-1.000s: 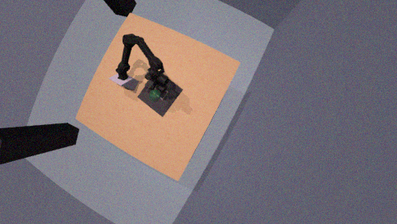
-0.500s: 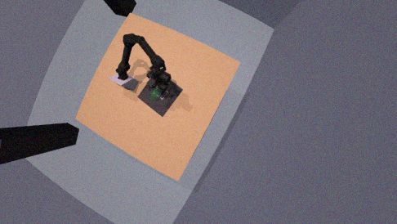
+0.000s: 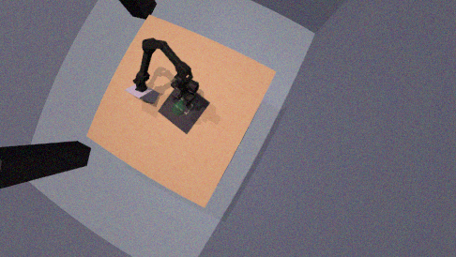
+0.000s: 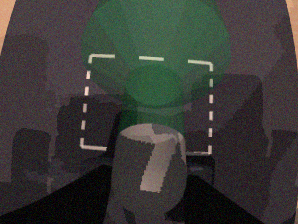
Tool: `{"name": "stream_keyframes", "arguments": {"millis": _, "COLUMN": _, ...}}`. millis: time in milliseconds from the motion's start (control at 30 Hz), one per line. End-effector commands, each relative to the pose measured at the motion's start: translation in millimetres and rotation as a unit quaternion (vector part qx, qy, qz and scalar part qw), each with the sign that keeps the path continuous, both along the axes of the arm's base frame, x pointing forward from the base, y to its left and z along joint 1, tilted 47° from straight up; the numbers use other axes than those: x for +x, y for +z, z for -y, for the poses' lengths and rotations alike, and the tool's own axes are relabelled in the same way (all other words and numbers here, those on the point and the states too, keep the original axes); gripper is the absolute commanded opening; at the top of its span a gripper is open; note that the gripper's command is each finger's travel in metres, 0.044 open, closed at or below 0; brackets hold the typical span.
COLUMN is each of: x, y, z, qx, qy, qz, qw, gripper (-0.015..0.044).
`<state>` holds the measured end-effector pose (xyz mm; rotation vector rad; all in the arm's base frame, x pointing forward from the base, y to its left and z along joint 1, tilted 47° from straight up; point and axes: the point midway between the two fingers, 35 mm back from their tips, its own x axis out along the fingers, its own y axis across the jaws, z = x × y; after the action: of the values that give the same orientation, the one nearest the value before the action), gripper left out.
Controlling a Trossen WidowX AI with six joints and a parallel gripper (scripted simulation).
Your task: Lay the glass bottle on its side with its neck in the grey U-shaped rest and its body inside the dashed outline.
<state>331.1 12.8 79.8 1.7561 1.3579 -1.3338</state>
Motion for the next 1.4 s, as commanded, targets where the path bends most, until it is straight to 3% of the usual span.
{"name": "stream_keyframes", "arguments": {"millis": 0, "x": 1.7, "y": 0.2, "z": -8.6, "qx": 0.001, "qy": 0.0, "qz": 0.0, "qw": 1.0, "gripper": 0.0125}}
{"name": "stream_keyframes", "arguments": {"millis": 1367, "x": 10.5, "y": -1.0, "z": -39.7, "qx": -0.002, "qy": 0.005, "qz": 0.009, "qw": 1.0, "gripper": 0.0125}}
